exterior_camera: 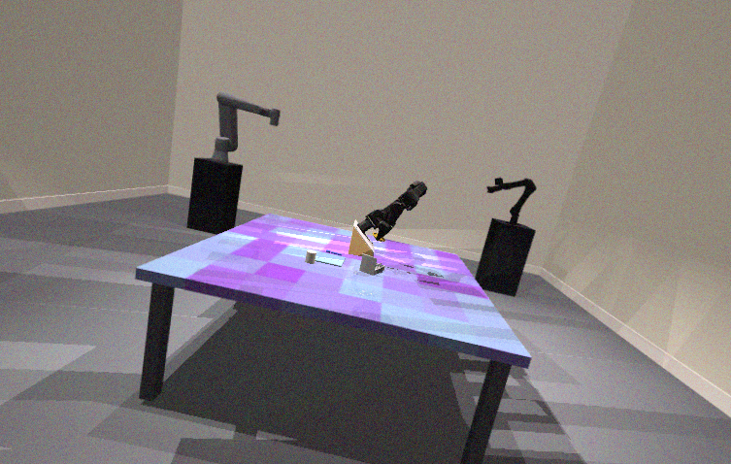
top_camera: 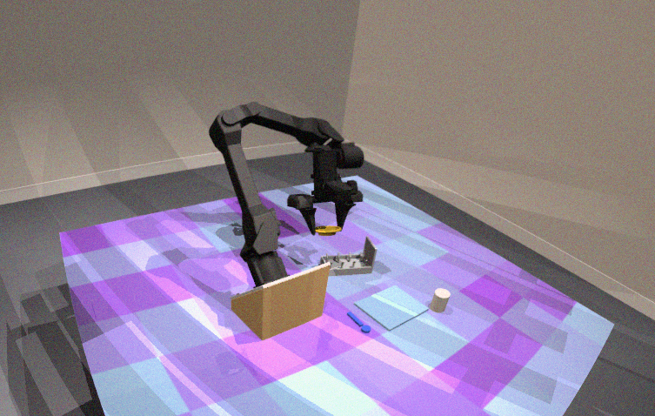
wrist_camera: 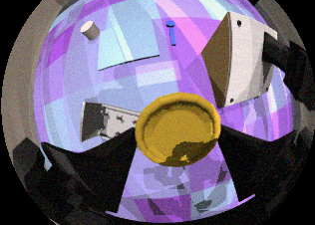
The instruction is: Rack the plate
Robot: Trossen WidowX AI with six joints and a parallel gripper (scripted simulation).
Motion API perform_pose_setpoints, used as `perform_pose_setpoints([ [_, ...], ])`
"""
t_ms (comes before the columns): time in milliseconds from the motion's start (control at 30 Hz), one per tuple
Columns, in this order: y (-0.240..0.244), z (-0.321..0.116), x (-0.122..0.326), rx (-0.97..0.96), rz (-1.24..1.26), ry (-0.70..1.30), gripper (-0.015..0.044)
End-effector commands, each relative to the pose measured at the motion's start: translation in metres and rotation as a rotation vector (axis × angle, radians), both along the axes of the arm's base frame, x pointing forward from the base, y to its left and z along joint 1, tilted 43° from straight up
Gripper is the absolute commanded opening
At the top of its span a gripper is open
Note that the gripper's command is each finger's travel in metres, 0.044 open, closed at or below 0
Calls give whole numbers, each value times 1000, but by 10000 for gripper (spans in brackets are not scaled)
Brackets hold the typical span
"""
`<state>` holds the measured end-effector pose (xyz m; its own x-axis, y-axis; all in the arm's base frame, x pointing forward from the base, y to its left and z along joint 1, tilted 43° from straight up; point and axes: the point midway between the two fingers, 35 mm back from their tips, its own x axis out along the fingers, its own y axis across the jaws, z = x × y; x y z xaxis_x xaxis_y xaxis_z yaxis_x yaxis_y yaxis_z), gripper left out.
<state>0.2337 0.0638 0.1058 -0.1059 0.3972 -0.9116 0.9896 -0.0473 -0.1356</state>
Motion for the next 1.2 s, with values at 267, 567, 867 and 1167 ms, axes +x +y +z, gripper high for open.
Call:
perform_pose_setpoints([
  [267, 5, -35, 2, -247, 181, -134, 0],
  [567, 11, -53, 7, -419, 299, -265, 0],
  [867, 19, -63, 12, -574, 394, -414, 0],
  [1167, 29, -66, 16, -712, 462, -581, 0],
])
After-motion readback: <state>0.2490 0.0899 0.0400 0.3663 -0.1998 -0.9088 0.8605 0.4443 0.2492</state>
